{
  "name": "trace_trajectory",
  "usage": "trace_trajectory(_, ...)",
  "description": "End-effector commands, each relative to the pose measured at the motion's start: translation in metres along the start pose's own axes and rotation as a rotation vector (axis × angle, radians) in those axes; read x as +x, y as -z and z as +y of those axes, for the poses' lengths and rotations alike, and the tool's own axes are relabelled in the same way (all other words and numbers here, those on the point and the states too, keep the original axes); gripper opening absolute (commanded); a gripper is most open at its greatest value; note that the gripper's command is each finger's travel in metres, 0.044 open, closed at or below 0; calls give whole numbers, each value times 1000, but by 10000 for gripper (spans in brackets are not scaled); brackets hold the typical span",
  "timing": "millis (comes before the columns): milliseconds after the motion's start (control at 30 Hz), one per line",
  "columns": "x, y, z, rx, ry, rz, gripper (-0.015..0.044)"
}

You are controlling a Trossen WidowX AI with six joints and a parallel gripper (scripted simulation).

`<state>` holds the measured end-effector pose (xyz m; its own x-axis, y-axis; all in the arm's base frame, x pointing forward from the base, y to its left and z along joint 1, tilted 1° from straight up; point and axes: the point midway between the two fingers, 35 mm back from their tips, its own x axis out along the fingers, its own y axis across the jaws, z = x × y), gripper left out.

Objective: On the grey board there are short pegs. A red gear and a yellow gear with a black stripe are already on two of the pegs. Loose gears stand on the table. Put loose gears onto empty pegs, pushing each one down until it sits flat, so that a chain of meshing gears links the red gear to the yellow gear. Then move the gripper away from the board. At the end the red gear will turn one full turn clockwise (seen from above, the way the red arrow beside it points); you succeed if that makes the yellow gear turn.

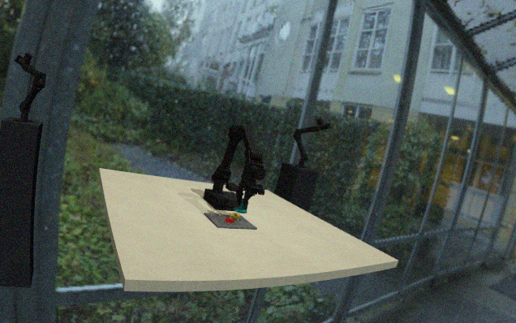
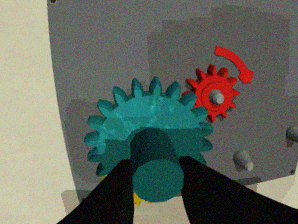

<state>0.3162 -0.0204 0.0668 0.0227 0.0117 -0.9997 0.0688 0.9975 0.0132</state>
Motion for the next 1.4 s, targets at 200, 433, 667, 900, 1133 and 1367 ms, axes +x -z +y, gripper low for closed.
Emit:
trace_trajectory(200,0,0,0,-5,0,0,0)
trace_trajectory(433,3,0,0,-34,0,0,0)
trace_trajectory(667,13,0,0,-119,0,0,0)
trace_trajectory(900,23,0,-1,-133,0,0,0)
trace_trajectory(1133,33,-1,0,-56,0,0,0)
trace_trajectory(1367,42,0,0,63,0,0,0)
